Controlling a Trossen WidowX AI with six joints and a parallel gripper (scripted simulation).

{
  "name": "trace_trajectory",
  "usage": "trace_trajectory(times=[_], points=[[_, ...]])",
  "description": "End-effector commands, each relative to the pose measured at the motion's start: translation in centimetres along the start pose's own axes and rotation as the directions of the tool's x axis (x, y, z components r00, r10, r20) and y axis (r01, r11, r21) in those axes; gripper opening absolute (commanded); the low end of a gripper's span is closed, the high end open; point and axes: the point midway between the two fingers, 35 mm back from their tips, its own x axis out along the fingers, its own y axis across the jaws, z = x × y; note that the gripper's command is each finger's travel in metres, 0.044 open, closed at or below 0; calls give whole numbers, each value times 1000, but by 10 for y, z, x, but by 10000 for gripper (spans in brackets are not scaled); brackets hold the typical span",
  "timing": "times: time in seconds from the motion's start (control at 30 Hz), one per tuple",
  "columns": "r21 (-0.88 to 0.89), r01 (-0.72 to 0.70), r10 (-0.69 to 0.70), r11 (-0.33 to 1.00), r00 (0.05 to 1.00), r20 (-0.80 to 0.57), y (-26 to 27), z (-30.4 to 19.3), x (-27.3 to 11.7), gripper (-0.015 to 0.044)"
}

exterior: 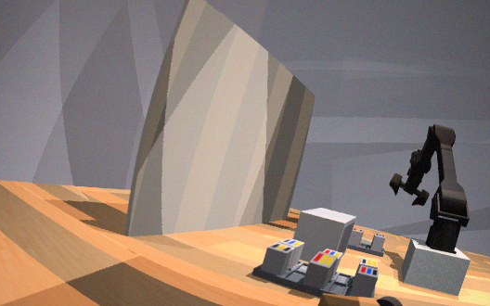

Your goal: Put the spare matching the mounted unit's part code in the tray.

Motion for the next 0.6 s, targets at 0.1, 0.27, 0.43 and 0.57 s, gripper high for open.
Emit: trace_trajectory(times=[0.1, 0.27, 0.43, 0.57], points=[[-141, -94, 73, 986, 987, -144, 89, -46, -30, 440], [-245, -199, 126, 949, 950, -284, 160, -96, -65, 440], [-344, -311, 151, 886, 895, -419, 218, -148, -111, 440], [-423, -404, 148, 811, 841, -520, 253, -190, -157, 440]])
